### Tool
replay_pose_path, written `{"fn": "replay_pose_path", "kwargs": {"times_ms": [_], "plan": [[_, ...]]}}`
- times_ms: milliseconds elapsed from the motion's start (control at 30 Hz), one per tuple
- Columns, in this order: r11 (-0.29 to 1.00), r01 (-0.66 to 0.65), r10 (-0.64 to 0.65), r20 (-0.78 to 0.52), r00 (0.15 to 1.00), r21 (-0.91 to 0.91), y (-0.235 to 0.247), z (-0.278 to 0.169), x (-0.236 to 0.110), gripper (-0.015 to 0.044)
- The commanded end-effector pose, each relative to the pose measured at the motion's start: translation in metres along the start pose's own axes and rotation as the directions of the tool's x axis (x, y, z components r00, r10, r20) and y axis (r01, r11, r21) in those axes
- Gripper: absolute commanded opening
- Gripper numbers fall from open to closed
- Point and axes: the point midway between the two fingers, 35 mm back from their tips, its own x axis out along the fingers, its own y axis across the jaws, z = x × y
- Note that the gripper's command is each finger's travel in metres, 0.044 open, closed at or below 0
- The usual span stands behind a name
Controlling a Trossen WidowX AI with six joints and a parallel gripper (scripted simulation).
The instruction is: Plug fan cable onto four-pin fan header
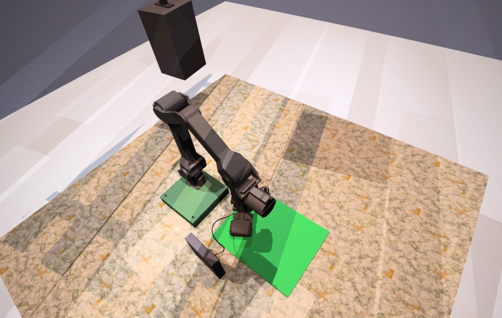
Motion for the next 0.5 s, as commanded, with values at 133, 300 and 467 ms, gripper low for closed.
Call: {"fn": "replay_pose_path", "kwargs": {"times_ms": [133, 300, 467], "plan": [[1.000, 0.003, -0.003, 0.010, 1.000, -0.002, -0.0001, 0.0010, -0.0016, 0.0000], [1.000, 0.003, -0.003, 0.010, 1.000, -0.003, 0.0008, -0.0002, -0.0016, 0.0000], [1.000, 0.002, -0.002, 0.010, 1.000, -0.004, 0.0019, -0.0016, -0.0016, 0.0000]]}}
